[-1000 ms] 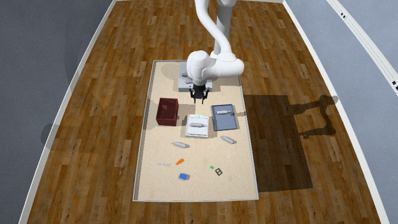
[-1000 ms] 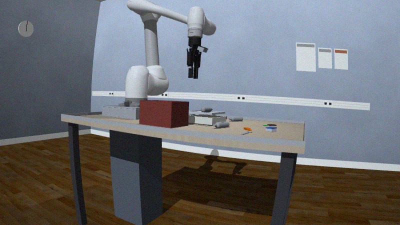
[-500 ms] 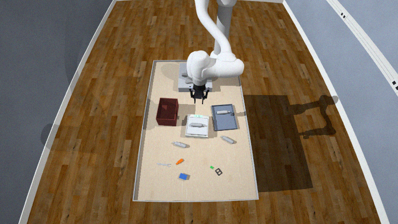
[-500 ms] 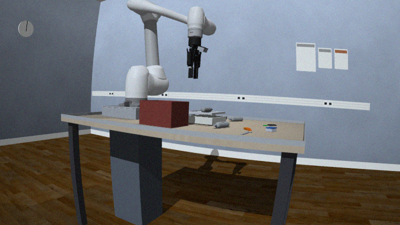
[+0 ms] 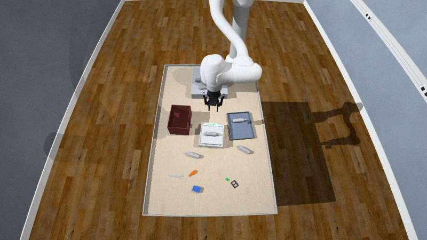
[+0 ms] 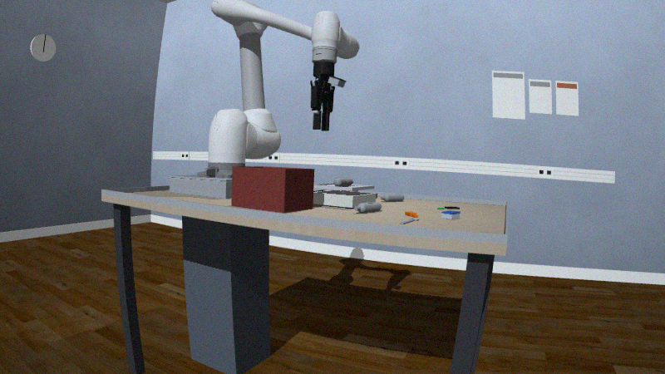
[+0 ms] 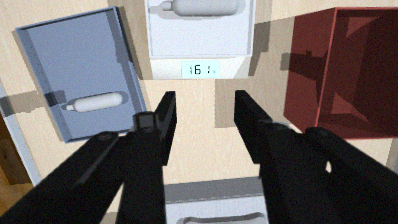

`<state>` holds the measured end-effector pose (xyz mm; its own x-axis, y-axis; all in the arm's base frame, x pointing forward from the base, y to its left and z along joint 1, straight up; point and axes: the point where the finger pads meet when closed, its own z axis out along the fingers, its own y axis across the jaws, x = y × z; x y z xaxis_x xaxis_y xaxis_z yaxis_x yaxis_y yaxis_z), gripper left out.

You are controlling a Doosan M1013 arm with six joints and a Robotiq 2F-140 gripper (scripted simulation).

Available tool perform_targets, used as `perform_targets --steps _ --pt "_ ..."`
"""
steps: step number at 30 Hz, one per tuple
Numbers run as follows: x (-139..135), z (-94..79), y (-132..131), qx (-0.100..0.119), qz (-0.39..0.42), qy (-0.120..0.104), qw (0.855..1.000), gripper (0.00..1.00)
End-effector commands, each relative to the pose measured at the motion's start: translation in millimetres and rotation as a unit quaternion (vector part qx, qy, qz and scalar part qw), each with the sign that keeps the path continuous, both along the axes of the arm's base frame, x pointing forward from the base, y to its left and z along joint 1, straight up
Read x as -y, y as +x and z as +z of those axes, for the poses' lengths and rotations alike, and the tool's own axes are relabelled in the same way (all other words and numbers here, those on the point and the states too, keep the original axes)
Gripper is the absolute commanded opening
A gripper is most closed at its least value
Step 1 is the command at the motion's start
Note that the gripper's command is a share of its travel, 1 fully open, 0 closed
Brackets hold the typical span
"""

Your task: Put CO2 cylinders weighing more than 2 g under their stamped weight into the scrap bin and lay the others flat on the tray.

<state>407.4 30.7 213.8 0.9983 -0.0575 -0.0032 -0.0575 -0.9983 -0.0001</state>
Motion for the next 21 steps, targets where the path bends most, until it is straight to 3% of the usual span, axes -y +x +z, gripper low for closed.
perform_targets --steps 1,18,21 --pt "-0.1 0.4 0.3 0.000 0.000 0.000 1.000 0.39" --pt "0.0 -0.3 1.4 0.000 -0.008 0.000 1.000 0.39" --pt "0.4 -4.2 7.7 0.000 -0.055 0.000 0.999 0.39"
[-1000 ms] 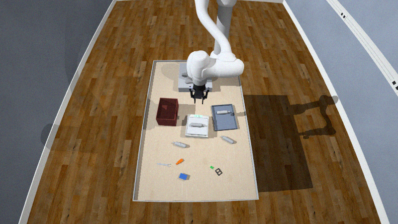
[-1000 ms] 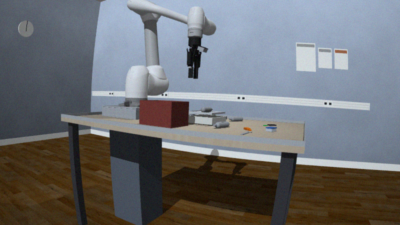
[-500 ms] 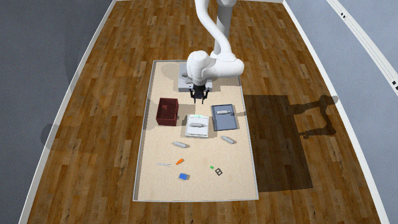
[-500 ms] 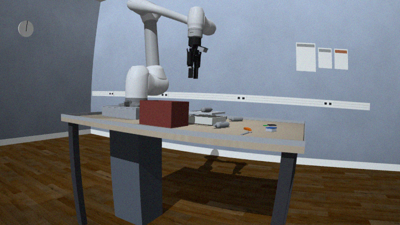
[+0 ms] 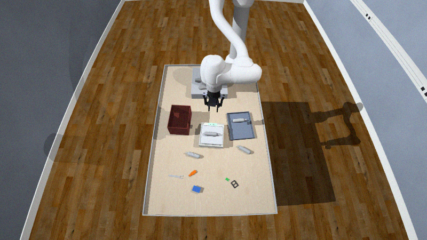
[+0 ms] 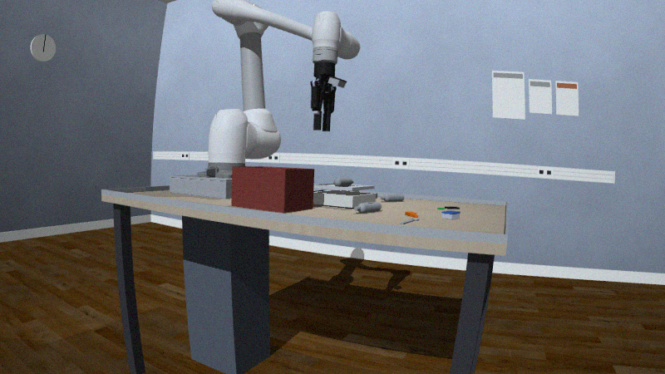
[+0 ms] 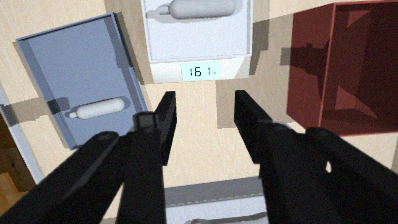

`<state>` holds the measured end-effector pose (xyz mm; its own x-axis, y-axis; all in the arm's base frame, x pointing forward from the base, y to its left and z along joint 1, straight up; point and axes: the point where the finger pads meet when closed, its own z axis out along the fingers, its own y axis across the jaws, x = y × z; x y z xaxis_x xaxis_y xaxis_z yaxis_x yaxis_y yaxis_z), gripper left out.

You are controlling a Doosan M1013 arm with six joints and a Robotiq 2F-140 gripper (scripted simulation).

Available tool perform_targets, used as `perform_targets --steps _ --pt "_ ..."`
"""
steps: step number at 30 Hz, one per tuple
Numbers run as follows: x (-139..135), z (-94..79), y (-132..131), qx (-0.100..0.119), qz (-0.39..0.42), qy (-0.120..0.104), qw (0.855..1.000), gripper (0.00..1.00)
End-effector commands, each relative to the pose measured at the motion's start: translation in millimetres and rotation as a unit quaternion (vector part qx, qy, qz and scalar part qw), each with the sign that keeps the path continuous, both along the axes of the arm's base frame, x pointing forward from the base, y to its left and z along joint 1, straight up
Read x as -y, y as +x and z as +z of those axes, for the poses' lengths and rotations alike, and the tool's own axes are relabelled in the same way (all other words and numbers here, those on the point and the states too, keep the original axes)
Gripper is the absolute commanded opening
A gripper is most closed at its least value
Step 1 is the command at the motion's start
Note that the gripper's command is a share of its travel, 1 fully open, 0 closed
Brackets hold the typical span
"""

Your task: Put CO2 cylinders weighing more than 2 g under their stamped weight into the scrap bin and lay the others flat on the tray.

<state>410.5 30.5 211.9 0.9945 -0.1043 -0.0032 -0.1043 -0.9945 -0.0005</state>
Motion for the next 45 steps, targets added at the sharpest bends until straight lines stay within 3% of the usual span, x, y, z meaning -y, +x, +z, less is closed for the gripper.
perform_targets --steps 1,3,7,12,14,15,18,23,24,35,45 --pt "0 -4.5 8 0.000 -0.058 0.000 0.998 0.39" --pt "1 -10.7 17 0.000 -0.127 0.000 0.992 0.39" --pt "3 -28.3 42 0.000 -0.270 0.001 0.963 0.39" --pt "5 -54.2 74 -0.001 -0.416 0.007 0.909 0.39" --pt "5 -54.2 74 -0.001 -0.416 0.007 0.909 0.39" --pt "6 -58.8 79 -0.002 -0.495 0.006 0.869 0.39" --pt "7 -69.7 91 -0.003 -0.558 0.008 0.830 0.39" --pt "7 -75.9 97 -0.001 -0.677 0.001 0.736 0.39" --pt "7 -75.9 98 0.000 -0.690 -0.002 0.724 0.39" --pt "7 -82.9 98 0.000 -0.690 -0.002 0.724 0.39" --pt "7 -118.2 97 0.000 -0.690 -0.002 0.724 0.39"
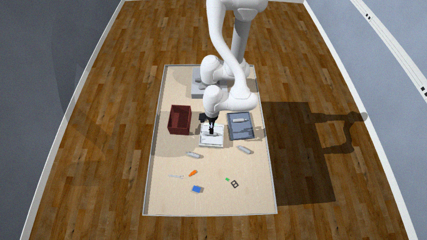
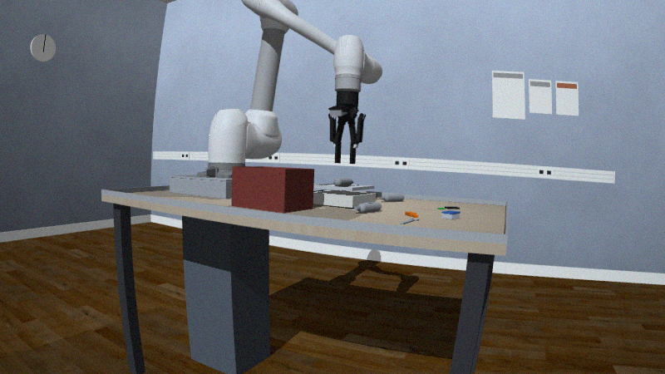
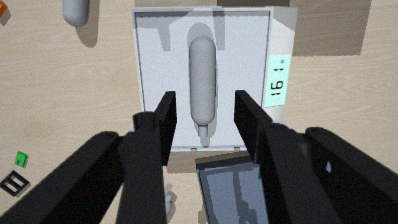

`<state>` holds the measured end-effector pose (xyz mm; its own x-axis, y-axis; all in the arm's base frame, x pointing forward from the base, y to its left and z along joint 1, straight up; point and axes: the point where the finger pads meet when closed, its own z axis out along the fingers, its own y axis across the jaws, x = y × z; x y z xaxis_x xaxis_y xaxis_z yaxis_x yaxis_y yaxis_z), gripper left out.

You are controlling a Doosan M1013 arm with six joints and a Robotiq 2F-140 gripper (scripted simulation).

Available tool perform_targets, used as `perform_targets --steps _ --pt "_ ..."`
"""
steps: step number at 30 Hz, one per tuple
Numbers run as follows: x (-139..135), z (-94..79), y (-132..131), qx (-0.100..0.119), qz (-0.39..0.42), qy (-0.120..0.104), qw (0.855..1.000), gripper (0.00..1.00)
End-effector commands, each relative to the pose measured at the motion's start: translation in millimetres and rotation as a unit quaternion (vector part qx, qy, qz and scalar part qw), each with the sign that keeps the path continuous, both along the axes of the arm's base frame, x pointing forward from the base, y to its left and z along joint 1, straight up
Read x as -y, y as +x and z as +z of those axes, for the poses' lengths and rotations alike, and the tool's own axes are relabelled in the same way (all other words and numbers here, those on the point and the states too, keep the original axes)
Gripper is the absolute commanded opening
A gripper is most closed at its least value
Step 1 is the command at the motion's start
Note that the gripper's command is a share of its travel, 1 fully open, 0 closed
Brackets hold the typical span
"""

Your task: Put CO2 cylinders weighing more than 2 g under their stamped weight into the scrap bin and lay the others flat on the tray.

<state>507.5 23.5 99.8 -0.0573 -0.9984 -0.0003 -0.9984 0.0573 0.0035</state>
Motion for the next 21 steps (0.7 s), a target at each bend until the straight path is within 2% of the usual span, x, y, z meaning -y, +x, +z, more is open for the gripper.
perform_targets --steps 1,3,15,21 --pt "0 -10.6 1 0.001 0.000 0.000 1.000 0.39" --pt "0 -10.6 1 0.001 0.000 0.000 1.000 0.39" --pt "0 -57.8 0 0.001 0.000 0.000 1.000 0.39" --pt "-1 -66.6 0 0.001 0.000 0.000 1.000 0.39"
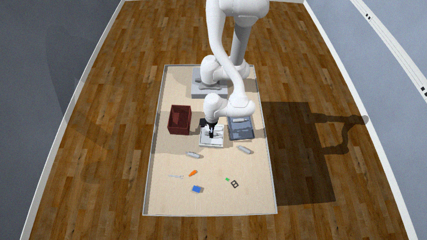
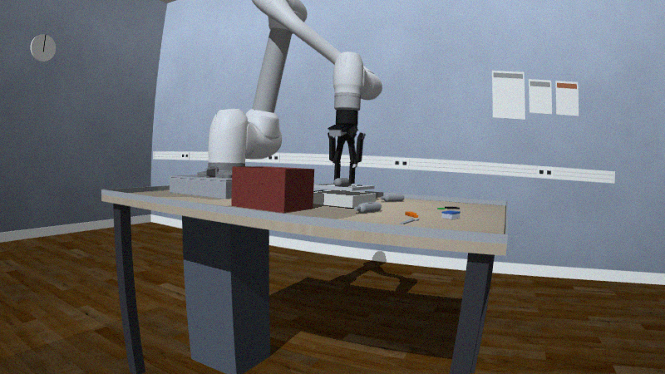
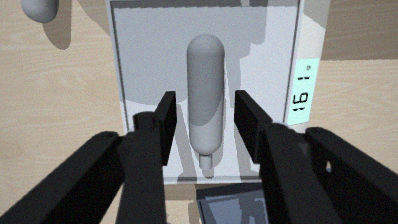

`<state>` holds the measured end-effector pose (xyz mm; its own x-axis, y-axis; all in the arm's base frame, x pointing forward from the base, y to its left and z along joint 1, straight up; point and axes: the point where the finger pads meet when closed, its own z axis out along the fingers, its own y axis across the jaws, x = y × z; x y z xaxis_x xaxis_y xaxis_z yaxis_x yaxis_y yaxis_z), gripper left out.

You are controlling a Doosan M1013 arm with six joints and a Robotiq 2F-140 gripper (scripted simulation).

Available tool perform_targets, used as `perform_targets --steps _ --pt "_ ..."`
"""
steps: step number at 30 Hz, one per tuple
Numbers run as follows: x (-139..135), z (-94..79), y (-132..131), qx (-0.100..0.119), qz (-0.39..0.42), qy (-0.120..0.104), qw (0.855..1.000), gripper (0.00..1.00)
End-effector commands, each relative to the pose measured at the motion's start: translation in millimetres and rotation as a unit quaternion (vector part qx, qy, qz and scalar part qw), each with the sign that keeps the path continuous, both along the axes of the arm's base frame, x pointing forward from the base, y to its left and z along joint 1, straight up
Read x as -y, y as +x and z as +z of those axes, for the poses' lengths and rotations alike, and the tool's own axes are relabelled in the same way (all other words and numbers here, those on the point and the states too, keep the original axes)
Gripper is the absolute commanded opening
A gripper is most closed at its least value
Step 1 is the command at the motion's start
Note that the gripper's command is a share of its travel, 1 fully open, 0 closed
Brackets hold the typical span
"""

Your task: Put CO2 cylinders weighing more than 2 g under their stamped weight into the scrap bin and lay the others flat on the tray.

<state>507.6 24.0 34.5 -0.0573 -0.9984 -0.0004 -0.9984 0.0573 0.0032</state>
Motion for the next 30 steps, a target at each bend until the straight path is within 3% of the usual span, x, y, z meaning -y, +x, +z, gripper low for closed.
perform_targets --steps 1,16,17,30 --pt "-0.1 -2.8 0.3 0.000 0.000 0.000 1.000 0.39" --pt "-0.1 -6.8 0.3 0.000 0.000 0.000 1.000 0.39" --pt "-0.1 -6.8 0.3 0.000 0.000 0.000 1.000 0.10" --pt "-0.1 1.4 0.3 0.000 0.000 0.000 1.000 0.10"
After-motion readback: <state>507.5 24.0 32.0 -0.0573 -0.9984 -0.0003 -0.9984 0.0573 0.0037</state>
